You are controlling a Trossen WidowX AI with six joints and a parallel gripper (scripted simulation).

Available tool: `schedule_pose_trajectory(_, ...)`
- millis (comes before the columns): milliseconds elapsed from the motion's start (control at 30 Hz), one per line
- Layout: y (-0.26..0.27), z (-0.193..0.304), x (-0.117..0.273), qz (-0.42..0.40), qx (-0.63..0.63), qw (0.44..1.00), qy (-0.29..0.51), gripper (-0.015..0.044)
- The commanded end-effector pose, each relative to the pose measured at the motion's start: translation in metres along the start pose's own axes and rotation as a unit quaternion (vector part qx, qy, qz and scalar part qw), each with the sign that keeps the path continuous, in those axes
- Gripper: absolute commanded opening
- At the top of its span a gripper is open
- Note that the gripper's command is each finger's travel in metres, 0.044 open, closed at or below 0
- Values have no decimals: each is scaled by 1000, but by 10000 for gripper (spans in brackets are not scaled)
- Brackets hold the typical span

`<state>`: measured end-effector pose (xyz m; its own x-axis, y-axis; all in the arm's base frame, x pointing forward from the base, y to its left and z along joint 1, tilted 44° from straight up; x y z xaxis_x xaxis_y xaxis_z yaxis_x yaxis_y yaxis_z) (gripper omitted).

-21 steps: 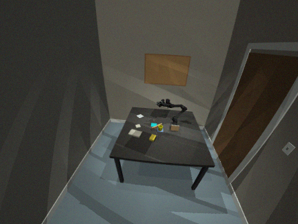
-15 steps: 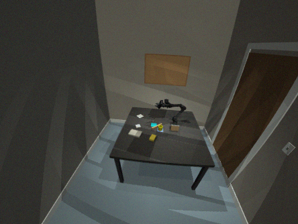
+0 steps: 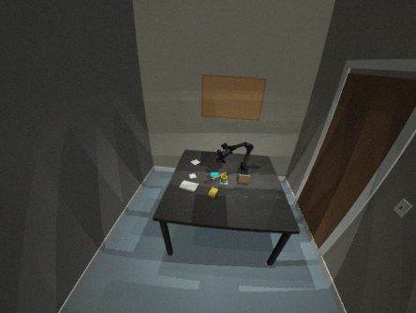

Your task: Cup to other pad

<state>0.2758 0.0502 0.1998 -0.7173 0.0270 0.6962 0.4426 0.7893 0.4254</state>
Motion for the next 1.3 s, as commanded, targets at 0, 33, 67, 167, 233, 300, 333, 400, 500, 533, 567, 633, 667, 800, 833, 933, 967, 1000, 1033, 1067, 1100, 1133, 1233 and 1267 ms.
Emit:
schedule_pose_trajectory(0,-5,48,-34,182,-150,969,70,167)
schedule_pose_trajectory(33,-7,54,-37,206,-165,962,72,167)
schedule_pose_trajectory(67,-9,60,-40,231,-178,954,71,167)
schedule_pose_trajectory(167,-15,79,-47,306,-215,926,59,167)
schedule_pose_trajectory(233,-19,91,-51,356,-235,904,40,167)
schedule_pose_trajectory(300,-24,104,-54,405,-251,879,12,167)
schedule_pose_trajectory(333,-26,110,-55,430,-258,865,-7,167)
schedule_pose_trajectory(400,-32,121,-56,476,-267,836,-55,167)
schedule_pose_trajectory(500,-38,134,-57,518,-271,802,-124,167)
schedule_pose_trajectory(533,-38,135,-57,520,-271,800,-128,167)
schedule_pose_trajectory(567,-38,135,-57,520,-271,800,-128,167)
schedule_pose_trajectory(633,-38,134,-57,520,-271,800,-128,167)
schedule_pose_trajectory(667,-38,133,-57,520,-271,800,-128,167)
schedule_pose_trajectory(800,-38,133,-57,520,-271,800,-128,167)
schedule_pose_trajectory(833,-38,133,-57,520,-271,800,-128,167)
schedule_pose_trajectory(933,-38,133,-57,520,-271,800,-128,167)
schedule_pose_trajectory(967,-38,131,-57,520,-271,800,-128,167)
schedule_pose_trajectory(1000,-38,131,-57,520,-271,800,-128,167)
schedule_pose_trajectory(1033,-38,131,-57,520,-271,800,-128,167)
schedule_pose_trajectory(1067,-38,131,-57,520,-271,800,-128,167)
schedule_pose_trajectory(1100,-38,131,-57,520,-271,800,-128,167)
schedule_pose_trajectory(1133,-38,131,-57,520,-271,800,-128,167)
schedule_pose_trajectory(1233,-39,132,-57,520,-271,800,-128,167)
schedule_pose_trajectory(1267,-40,132,-58,520,-271,800,-128,167)
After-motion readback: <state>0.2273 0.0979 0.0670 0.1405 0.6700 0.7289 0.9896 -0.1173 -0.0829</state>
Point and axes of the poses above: the point midway between the two fingers, 35 mm back from their tips, its own x axis back along the fingers, its own y axis across the jaws, z = x × y, the point moved 9 cm from there along x, back along the fingers, and after that the axes turned 4 degrees about x, right-handed, at the moved point
